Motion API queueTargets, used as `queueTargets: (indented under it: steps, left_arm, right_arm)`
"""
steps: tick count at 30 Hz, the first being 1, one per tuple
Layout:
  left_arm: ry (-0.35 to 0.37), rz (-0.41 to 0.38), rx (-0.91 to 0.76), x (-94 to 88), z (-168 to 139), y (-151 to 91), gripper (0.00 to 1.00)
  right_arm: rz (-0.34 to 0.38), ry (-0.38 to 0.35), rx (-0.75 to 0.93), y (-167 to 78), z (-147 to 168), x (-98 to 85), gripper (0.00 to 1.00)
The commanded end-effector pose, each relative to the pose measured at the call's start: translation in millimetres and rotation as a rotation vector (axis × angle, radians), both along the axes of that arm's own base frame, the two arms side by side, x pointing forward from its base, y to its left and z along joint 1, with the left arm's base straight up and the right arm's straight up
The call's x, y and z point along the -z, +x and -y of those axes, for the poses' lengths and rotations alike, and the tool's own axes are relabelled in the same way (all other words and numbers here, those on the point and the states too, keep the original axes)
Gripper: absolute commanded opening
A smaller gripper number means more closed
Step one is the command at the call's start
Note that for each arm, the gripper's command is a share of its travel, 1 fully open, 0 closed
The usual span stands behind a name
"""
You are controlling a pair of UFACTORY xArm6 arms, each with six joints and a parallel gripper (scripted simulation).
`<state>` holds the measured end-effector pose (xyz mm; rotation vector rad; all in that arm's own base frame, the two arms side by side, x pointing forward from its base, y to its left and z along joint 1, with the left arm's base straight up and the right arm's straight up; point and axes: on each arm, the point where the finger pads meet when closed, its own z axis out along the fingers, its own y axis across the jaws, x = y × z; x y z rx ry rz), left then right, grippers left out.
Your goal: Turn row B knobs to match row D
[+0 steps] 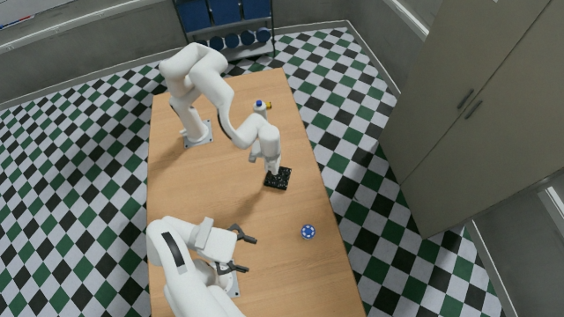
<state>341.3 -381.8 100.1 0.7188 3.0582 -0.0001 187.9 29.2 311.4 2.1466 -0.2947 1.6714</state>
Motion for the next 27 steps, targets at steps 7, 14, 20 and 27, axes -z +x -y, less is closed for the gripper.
queueTargets:
  steps: [7, 14, 20, 27]
  left_arm:
    - [-0.003, 0.003, 0.0, 9.9, 1.2, 0.9, 0.21]
    - [-0.003, 0.003, 0.0, 16.7, 1.2, 0.8, 0.21]
    - [-0.003, 0.003, 0.0, 24.5, 1.3, 0.8, 0.21]
    - [-0.003, 0.003, 0.0, 31.4, 1.4, 0.7, 0.21]
  right_arm:
    - [-0.001, 0.002, 0.0, -0.1, -0.2, -0.6, 1.0]
    - [-0.001, 0.002, 0.0, -0.1, -0.2, -0.6, 1.0]
    - [-0.001, 0.002, 0.0, -0.1, -0.2, -0.6, 1.0]
    - [-0.001, 0.002, 0.0, -0.1, -0.2, -0.6, 1.0]
